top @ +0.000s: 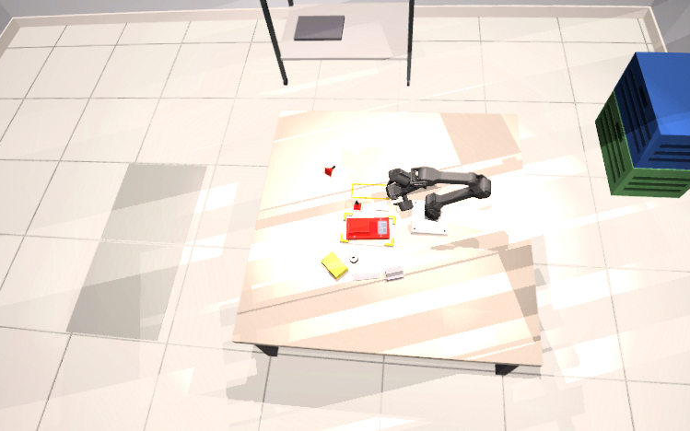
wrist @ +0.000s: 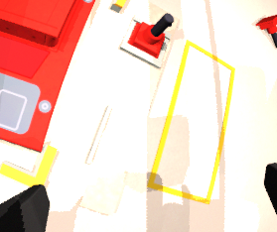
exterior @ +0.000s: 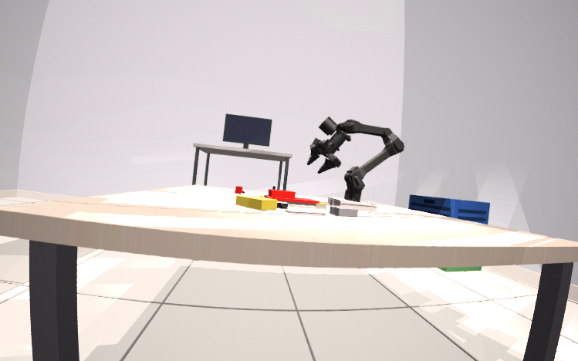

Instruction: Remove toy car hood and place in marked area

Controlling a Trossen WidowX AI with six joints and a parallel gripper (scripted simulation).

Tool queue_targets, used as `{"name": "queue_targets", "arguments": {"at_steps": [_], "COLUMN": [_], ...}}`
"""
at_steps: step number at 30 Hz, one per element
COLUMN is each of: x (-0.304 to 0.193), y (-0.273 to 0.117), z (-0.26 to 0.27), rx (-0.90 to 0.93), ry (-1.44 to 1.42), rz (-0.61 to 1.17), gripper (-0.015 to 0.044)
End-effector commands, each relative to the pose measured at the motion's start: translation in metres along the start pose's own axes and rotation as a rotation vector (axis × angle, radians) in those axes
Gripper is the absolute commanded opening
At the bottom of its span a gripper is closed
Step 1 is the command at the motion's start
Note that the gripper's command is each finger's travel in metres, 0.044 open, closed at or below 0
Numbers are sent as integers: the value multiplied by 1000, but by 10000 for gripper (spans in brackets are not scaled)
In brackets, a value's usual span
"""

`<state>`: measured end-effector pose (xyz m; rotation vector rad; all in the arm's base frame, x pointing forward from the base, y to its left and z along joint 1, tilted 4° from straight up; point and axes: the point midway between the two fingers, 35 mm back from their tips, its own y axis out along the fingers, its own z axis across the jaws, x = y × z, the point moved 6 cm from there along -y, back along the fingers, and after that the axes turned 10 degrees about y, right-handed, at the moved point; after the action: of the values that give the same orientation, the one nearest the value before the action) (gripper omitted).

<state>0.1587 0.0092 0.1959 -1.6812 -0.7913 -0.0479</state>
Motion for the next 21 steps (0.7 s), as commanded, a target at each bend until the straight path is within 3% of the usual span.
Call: {"name": "queue_targets", "arguments": {"at_steps": [1,11,21], "x": [31,102,163], "y": [2,30,90], "z": [-1,8,38], "rx": [74,189,239], "ry": [66,218,364], "rz": [63,248,466], "gripper": [440,440,440]}}
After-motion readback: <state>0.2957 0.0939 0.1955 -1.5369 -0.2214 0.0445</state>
